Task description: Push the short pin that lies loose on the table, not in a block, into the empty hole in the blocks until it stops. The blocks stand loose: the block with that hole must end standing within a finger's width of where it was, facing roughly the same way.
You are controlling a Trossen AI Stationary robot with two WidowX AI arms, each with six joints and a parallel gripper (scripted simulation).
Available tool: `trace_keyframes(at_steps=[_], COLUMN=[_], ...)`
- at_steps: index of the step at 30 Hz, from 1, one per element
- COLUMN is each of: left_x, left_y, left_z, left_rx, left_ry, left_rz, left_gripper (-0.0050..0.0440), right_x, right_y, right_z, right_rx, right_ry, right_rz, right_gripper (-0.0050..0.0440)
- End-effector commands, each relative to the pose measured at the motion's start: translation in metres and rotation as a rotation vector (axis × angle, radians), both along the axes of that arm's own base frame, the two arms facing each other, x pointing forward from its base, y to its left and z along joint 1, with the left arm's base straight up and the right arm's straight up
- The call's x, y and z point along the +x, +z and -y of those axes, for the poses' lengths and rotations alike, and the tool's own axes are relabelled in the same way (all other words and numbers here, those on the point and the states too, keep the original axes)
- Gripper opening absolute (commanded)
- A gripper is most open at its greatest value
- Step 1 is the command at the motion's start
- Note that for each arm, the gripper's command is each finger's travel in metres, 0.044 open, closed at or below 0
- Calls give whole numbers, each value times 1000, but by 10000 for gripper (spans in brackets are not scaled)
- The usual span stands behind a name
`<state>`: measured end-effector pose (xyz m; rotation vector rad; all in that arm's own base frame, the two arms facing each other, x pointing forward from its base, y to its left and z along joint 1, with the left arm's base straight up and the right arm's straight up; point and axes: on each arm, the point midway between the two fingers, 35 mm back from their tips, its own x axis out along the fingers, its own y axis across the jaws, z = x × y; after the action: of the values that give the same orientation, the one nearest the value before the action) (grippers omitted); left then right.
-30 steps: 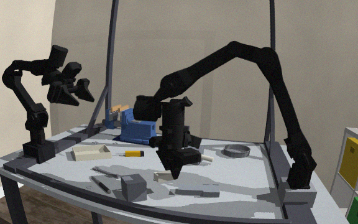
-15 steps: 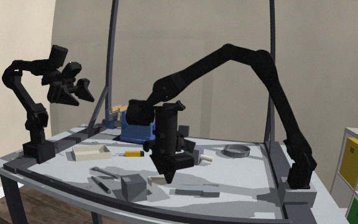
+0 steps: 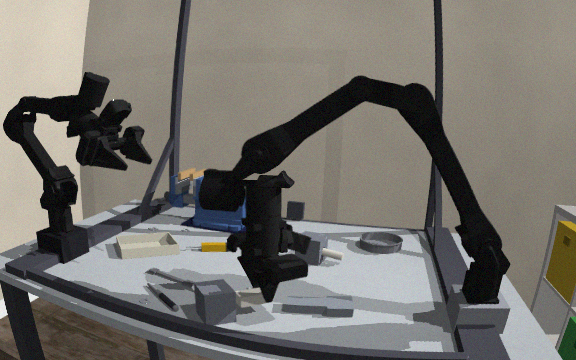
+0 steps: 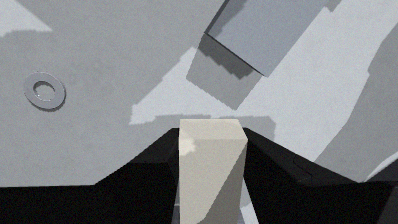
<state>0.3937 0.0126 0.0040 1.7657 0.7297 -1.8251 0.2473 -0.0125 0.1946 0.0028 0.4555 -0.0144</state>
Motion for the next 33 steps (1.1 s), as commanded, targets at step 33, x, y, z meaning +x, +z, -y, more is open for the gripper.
trace_keyframes(at_steps=[33], left_x=[10], left_y=[10], left_z=[-5], left_rx=[4], left_ry=[-3], left_rz=[48], left_gripper=[101], right_x=[0], right_y=[6], right_z=[0], right_rx=[-1], right_ry=[2], right_rz=[15], right_gripper=[400])
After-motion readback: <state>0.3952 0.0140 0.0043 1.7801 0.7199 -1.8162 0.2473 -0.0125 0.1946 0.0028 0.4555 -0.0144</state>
